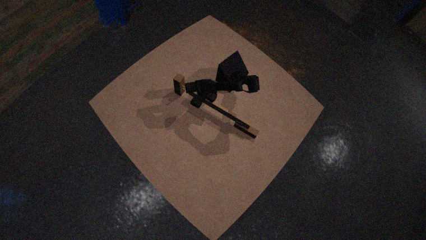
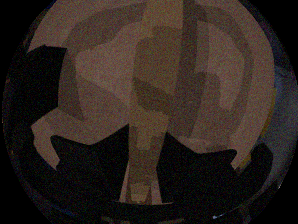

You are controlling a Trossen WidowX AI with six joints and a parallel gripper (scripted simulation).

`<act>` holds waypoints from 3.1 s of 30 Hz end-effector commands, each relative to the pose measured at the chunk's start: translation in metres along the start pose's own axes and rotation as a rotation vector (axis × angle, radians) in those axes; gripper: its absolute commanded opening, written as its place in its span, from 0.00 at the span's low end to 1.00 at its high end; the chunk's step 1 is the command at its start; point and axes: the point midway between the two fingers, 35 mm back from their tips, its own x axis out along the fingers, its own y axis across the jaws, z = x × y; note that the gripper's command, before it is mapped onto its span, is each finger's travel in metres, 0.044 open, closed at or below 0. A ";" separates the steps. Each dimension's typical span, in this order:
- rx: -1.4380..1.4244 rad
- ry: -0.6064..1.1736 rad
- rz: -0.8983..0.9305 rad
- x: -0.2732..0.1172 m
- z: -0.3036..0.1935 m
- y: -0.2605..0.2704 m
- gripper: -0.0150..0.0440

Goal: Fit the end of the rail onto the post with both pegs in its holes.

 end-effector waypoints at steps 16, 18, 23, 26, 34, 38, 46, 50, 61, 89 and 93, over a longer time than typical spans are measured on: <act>-0.002 0.001 -0.008 -0.004 0.002 -0.002 0.25; -0.002 0.001 -0.008 -0.004 0.002 -0.003 0.25; -0.002 0.001 -0.008 -0.005 0.003 -0.003 0.25; -0.002 0.001 -0.008 -0.006 0.003 -0.004 0.25; -0.002 0.002 -0.008 -0.006 0.001 -0.004 0.25; -0.002 0.002 -0.008 -0.005 0.000 -0.004 0.25; -0.003 0.002 -0.008 -0.005 -0.002 -0.005 0.25; -0.003 0.002 -0.008 -0.004 -0.003 -0.005 0.25; -0.003 0.002 -0.008 -0.004 -0.006 -0.005 0.25; -0.003 0.002 -0.008 -0.004 -0.014 -0.004 0.25; -0.003 0.002 -0.008 -0.004 -0.015 -0.004 0.25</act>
